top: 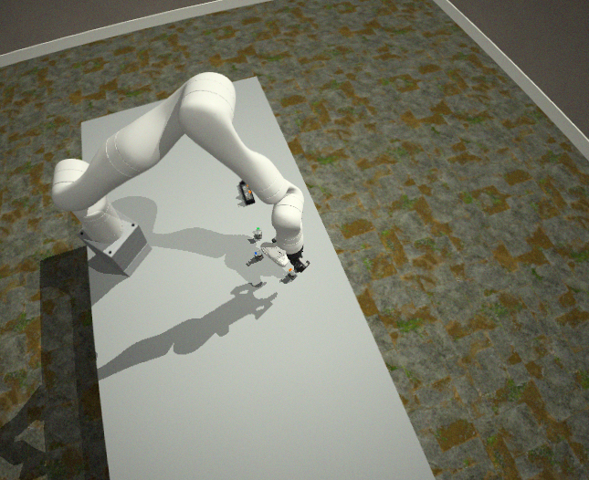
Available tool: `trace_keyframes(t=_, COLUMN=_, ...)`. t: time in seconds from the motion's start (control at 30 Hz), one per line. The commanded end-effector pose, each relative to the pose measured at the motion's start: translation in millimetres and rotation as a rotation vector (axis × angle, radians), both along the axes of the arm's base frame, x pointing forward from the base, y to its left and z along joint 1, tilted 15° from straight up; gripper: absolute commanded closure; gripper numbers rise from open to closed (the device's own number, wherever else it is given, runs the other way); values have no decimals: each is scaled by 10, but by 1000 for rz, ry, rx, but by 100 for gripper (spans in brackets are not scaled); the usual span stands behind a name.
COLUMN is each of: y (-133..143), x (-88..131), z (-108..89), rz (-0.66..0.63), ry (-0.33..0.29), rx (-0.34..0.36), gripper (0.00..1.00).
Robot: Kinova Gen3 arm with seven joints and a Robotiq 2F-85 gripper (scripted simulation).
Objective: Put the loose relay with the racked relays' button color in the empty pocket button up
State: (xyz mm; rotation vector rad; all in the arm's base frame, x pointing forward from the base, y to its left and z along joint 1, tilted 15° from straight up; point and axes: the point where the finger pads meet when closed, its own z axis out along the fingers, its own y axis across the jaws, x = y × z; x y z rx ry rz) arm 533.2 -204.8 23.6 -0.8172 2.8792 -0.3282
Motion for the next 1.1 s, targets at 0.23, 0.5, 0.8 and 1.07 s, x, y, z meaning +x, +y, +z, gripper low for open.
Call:
trace_keyframes(t=0.23, y=-3, x=9, z=-4, rz=0, ry=-2, rx=0, gripper=47)
trace_keyframes(t=0.5, y=-10, x=16, z=-39, rz=0, ry=-2, rx=0, gripper=47)
trace_keyframes(t=0.8, y=-27, x=35, z=-131, rz=0, ry=-2, rx=0, gripper=47)
trace_keyframes(t=1.07, y=-41, x=50, z=-206, rz=0, ry=-2, rx=0, gripper=47)
